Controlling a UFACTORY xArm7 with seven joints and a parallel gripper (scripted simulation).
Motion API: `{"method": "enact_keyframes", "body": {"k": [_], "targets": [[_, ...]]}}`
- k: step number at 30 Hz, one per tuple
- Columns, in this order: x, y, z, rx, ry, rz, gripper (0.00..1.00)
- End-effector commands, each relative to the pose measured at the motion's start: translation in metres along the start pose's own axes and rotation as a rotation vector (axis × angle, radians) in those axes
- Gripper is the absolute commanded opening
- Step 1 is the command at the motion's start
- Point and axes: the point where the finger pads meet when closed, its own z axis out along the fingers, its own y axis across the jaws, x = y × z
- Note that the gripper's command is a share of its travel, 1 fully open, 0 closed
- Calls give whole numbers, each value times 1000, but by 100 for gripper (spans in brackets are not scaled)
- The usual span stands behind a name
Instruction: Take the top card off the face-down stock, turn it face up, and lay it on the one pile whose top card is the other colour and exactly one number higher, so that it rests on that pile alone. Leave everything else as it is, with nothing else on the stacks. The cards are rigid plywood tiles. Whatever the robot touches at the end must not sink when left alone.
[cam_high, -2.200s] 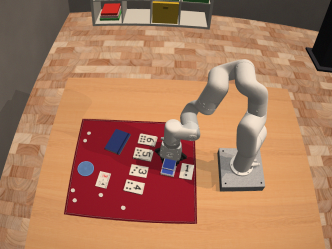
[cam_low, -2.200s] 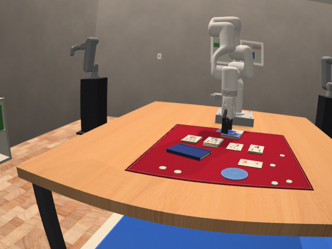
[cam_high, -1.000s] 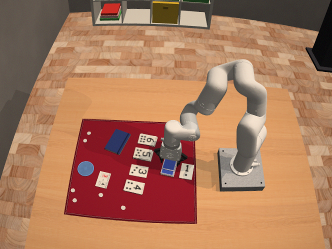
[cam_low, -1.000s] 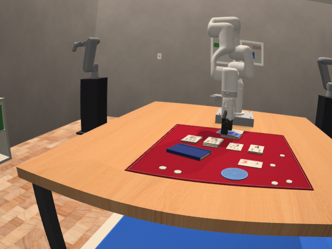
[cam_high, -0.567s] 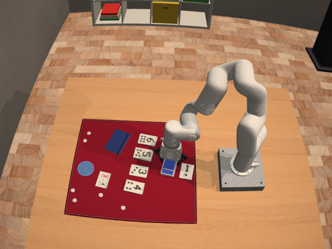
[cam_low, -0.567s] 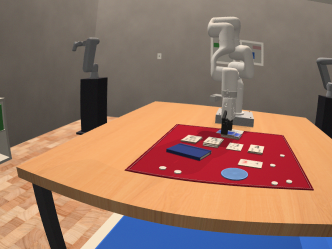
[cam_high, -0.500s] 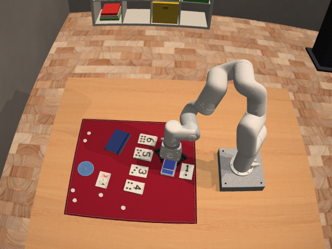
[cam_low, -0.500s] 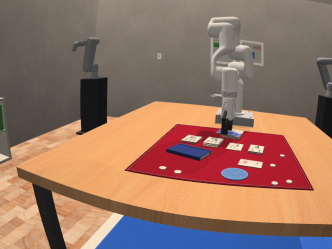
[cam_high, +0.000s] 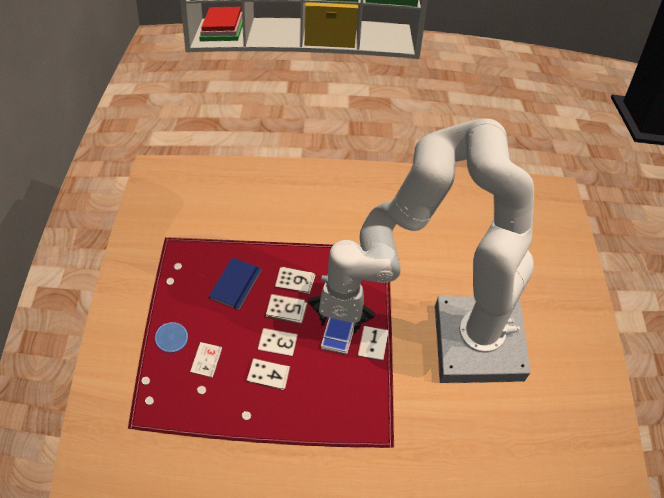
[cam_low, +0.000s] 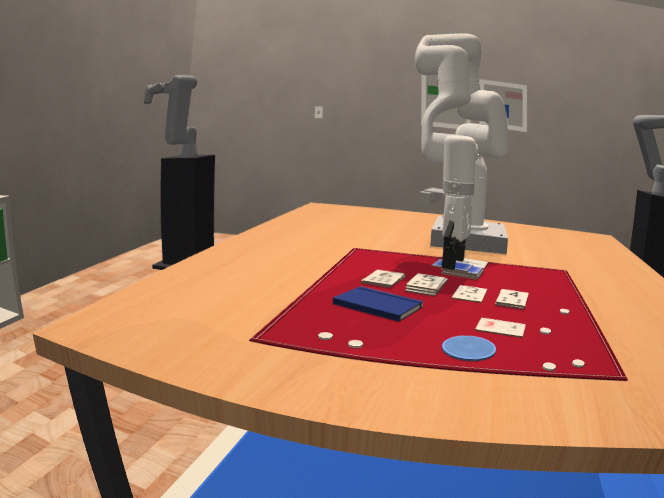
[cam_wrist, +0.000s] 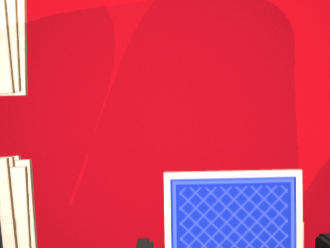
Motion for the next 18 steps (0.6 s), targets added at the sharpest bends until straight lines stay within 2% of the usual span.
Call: {"method": "enact_keyframes", "body": {"k": [1, 3, 9, 18], "targets": [[0, -2, -1, 4, 0, 0, 87], [5, -4, -9, 6, 2, 2, 87], [38, -3, -59, 5, 2, 2, 87], [41, -1, -63, 3, -6, 0, 87]]}}
